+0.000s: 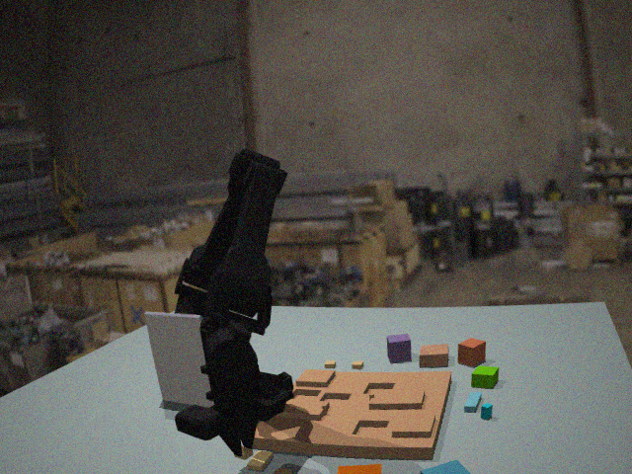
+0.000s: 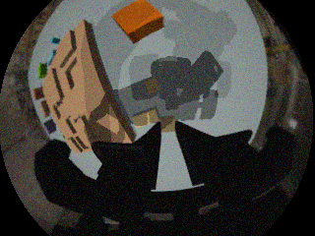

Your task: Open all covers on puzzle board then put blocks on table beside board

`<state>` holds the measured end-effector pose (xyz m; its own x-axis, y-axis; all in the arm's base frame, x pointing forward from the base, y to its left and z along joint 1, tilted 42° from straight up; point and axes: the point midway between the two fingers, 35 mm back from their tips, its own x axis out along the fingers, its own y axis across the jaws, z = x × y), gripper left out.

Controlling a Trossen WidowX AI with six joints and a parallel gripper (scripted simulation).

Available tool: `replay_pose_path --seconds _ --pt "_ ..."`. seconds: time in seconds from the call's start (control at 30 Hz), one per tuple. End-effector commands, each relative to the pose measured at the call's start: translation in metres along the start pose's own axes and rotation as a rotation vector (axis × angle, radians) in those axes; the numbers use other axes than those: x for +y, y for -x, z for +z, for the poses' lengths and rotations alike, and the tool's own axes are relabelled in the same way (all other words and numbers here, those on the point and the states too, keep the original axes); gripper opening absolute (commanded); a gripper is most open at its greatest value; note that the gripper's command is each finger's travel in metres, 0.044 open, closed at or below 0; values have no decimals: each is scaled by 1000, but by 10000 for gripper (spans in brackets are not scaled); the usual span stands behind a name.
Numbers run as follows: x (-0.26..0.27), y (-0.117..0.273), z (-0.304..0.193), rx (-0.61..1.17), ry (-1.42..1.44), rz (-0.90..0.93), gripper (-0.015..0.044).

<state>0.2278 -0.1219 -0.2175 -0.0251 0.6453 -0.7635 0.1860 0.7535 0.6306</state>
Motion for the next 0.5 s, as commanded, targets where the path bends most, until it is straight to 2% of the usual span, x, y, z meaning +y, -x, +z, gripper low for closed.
replay_pose_path --seconds 0.0,0.47 --pt "2 -10 -2 3 -6 7 80" --pt "3 -32 -5 4 -6 10 80"
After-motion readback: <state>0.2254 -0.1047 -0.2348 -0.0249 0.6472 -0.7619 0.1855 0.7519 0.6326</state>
